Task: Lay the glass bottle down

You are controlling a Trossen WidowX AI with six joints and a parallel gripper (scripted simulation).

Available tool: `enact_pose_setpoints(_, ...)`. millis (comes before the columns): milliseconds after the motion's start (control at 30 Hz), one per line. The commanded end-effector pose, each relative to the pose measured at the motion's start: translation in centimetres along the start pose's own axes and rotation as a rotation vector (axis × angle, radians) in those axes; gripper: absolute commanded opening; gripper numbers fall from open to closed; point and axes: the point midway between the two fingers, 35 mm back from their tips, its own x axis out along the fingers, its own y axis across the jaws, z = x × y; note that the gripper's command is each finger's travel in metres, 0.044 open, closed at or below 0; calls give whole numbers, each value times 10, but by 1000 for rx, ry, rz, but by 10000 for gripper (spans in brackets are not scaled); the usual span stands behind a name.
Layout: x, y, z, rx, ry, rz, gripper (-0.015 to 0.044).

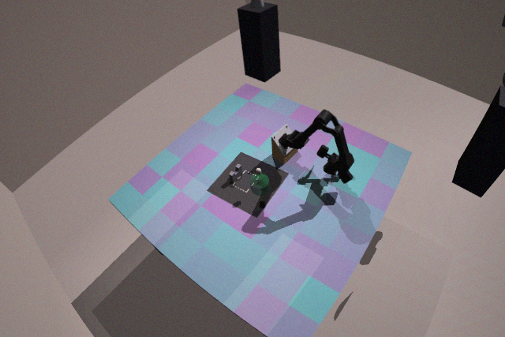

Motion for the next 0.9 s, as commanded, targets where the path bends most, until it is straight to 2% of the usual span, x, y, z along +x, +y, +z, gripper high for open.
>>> enact_pose_setpoints(0, -42, -1, 59, -230, -111, 180, 440)
enact_pose_setpoints(433, -111, -42, 133, -553, -437, 326, 440)
enact_pose_setpoints(867, -168, -119, 174, -832, -829, 250, 440)
